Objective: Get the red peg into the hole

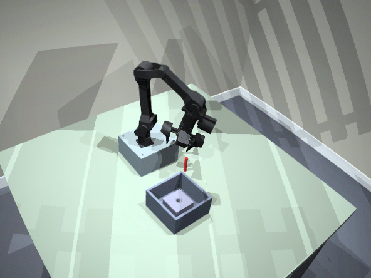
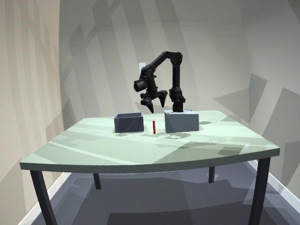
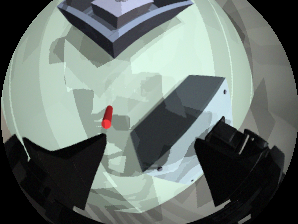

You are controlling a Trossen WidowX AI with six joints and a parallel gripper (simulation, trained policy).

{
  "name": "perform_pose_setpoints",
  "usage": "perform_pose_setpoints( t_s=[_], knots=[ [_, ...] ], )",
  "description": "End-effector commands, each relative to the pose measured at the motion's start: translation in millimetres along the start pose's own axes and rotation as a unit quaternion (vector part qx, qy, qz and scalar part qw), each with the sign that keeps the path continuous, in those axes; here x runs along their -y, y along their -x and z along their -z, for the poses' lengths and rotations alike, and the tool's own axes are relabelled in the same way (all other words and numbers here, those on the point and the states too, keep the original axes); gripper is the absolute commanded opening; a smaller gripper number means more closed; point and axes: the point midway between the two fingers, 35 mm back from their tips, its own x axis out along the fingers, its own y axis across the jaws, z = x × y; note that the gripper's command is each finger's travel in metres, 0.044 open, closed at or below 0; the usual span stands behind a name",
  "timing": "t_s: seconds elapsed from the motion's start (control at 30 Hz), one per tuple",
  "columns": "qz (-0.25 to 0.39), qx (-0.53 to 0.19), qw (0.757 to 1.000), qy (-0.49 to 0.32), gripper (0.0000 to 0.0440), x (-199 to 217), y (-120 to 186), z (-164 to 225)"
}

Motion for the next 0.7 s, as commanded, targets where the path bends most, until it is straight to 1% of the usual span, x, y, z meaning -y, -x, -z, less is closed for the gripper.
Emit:
perform_pose_setpoints(
  t_s=[0.0,0.67],
  knots=[
    [0.006,-0.008,1.000,0.009,0.0440,-7,-14,2],
    [-0.031,-0.005,0.999,0.015,0.0440,-52,-78,1]
  ],
)
